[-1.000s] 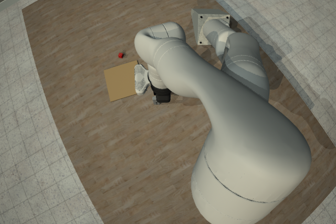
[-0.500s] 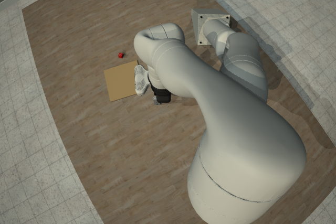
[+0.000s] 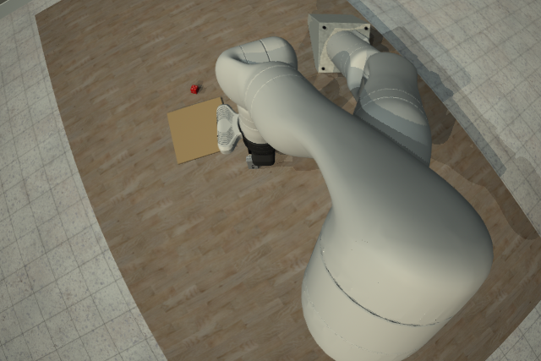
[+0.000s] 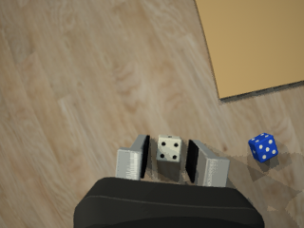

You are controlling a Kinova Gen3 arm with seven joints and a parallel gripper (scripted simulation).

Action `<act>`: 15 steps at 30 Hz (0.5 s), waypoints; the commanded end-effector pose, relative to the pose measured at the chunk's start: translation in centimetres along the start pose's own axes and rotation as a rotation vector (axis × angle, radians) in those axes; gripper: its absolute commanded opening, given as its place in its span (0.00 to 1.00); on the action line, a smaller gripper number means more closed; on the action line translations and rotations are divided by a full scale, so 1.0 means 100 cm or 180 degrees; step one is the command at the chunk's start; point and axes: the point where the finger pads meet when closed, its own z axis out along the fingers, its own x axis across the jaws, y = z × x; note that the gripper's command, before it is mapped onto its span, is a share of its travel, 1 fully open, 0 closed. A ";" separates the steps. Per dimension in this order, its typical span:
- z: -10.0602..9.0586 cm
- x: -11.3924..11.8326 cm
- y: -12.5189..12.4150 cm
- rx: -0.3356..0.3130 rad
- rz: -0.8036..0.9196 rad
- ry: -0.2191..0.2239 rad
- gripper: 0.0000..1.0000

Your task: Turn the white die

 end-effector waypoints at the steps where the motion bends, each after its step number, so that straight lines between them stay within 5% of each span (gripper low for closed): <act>1: 0.000 0.000 0.000 0.0003 0.0000 0.0000 0.64; 11: 0.000 0.000 0.000 0.0003 0.0000 0.0000 0.64; 12: 0.000 0.000 0.000 0.0003 0.0000 0.0000 0.34; 15: 0.000 0.000 0.000 0.0003 0.0000 0.0000 0.34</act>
